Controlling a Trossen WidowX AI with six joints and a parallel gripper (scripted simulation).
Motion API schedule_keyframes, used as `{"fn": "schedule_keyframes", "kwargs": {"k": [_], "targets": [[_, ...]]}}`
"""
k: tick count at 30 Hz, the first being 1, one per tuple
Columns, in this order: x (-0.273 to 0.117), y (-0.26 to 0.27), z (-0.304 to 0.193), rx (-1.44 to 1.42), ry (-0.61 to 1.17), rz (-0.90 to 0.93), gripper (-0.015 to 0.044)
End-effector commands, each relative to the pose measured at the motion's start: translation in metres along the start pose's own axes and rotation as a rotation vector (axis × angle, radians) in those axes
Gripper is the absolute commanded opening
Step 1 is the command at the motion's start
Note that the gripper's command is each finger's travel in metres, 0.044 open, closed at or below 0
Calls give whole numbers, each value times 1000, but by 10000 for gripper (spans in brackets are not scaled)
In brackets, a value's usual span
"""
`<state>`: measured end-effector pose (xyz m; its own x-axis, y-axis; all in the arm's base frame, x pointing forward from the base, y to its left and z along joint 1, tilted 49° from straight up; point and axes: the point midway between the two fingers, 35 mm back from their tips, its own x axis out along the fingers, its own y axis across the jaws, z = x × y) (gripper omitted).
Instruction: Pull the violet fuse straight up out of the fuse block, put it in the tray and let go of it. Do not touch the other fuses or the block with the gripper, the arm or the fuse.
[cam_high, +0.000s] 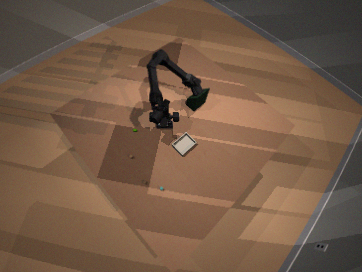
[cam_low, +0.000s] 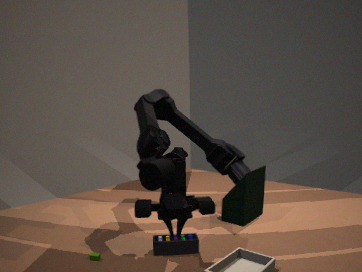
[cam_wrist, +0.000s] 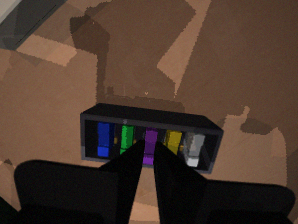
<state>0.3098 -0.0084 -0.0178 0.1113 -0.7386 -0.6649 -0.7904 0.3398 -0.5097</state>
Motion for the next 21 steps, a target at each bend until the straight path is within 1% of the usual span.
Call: {"fn": "schedule_keyframes", "kwargs": {"k": [1, 21], "targets": [[-3, 0, 0, 4, -4, 0, 0], [-13, 0, 1, 2, -4, -1, 0]]}}
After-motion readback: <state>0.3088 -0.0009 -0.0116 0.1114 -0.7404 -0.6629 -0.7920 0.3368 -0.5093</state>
